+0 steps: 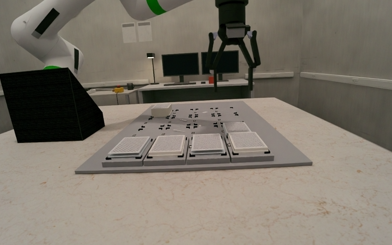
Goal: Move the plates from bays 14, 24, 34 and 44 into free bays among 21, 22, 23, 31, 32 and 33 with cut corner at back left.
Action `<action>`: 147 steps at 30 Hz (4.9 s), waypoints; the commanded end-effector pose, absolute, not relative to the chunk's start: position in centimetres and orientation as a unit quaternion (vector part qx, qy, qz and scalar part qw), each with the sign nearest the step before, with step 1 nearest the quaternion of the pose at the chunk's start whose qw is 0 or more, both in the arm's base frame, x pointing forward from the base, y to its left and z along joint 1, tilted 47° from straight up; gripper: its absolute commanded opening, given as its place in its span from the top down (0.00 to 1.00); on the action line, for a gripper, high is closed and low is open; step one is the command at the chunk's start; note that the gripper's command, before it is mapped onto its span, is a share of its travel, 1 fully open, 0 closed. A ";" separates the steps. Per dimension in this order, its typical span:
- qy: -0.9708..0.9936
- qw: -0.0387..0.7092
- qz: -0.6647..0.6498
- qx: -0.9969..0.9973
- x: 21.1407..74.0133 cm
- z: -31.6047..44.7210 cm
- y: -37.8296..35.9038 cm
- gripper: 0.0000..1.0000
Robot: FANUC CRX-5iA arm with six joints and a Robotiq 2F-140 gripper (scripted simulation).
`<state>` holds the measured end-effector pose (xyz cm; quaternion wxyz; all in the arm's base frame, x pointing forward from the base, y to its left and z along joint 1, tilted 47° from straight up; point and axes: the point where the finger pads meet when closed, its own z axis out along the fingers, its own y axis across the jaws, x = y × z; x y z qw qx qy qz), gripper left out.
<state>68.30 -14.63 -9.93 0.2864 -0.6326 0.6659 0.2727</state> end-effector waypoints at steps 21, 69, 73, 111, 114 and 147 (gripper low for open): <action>0.666 0.287 0.271 -0.633 63.3 -17.0 -15.2 0.30; 0.666 0.287 0.271 -0.633 59.8 -24.0 -13.6 0.30; 0.666 0.287 0.271 -0.633 59.8 -24.3 -13.3 0.30; 0.666 0.287 0.271 -0.633 59.9 -25.8 -11.6 0.30; 0.666 0.287 0.271 -0.633 59.9 -25.8 -11.6 0.30; 0.666 0.287 0.271 -0.633 59.9 -25.8 -11.6 0.38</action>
